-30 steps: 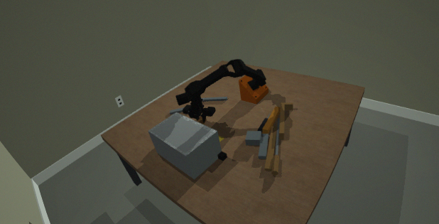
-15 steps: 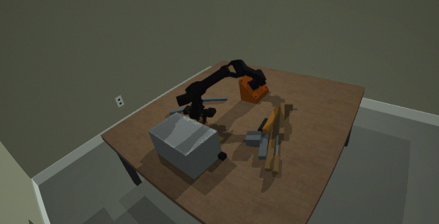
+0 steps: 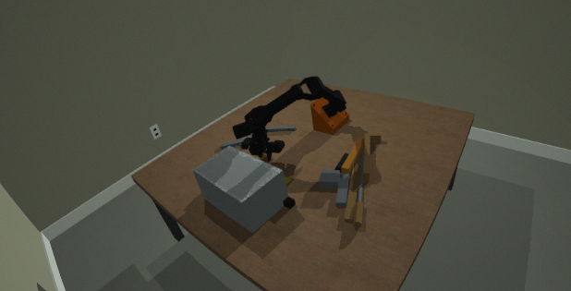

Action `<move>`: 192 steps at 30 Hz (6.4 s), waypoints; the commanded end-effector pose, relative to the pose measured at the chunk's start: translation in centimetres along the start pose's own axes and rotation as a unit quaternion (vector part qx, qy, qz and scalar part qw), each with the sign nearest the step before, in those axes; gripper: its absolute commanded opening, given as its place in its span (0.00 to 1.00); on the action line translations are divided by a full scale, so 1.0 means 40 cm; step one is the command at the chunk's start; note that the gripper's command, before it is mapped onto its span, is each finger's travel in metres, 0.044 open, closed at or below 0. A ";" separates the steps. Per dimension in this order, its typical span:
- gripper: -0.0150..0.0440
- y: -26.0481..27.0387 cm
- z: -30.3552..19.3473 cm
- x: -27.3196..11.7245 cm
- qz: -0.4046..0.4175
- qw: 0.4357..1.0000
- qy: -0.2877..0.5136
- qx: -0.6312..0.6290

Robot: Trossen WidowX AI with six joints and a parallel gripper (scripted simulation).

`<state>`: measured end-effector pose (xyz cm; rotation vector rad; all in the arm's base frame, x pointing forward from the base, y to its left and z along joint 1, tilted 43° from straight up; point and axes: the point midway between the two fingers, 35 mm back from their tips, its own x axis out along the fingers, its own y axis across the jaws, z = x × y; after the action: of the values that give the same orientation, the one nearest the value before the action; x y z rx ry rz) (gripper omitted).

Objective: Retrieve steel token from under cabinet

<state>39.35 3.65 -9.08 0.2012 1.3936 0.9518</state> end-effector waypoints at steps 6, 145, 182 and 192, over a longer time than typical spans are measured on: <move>0.25 0.032 0.001 0.003 0.003 1.000 -0.001 0.000; 0.25 0.062 -0.374 -0.001 0.001 1.000 0.002 -0.011; 0.25 0.107 -0.344 -0.007 0.003 0.996 0.002 -0.088; 0.25 0.134 -0.327 -0.007 0.003 0.996 0.002 -0.091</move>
<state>25.26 1.41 -8.76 0.0685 1.3062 1.0816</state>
